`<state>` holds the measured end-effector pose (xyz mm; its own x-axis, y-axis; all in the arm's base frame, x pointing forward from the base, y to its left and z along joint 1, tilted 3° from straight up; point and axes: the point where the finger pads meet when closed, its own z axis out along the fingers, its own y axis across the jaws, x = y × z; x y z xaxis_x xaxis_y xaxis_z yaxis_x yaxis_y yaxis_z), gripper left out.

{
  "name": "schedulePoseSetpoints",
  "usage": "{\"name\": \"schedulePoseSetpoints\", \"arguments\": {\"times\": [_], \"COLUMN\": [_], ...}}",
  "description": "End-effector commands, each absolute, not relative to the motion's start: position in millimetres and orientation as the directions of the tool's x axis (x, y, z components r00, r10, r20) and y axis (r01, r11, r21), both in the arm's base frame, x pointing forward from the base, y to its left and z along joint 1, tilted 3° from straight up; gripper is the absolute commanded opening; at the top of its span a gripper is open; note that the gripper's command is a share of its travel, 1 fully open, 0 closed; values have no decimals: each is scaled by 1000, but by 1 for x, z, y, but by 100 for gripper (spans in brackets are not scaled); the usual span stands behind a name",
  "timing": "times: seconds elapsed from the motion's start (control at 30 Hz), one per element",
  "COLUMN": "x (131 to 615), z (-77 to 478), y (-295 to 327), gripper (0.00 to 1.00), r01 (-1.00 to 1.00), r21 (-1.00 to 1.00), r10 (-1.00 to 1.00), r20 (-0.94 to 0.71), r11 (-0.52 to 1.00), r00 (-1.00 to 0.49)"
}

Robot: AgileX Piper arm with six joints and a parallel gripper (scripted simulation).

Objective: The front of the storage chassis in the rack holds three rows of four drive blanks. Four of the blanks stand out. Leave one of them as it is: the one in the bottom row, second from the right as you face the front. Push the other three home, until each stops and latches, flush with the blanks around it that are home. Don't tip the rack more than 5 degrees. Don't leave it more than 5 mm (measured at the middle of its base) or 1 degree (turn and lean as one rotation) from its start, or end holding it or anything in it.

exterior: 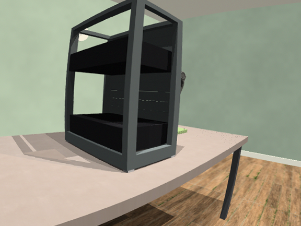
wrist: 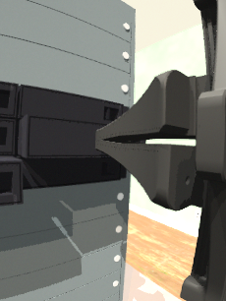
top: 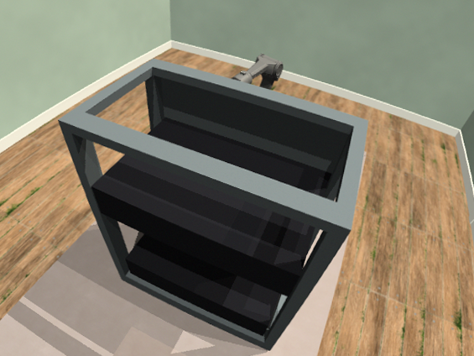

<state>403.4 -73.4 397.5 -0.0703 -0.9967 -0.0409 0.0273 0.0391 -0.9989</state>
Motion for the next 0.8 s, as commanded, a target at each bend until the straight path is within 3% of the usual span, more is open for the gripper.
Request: {"name": "schedulePoseSetpoints", "arguments": {"times": [0.0,0.77], "x": [405,413], "z": [398,399], "y": [-74,-74], "gripper": [0,0], "r01": [31,30], "r21": [-999,-999], "r10": [-997,-997], "r20": [-41,-41], "r11": [38,38], "r00": [-71,-71]}}
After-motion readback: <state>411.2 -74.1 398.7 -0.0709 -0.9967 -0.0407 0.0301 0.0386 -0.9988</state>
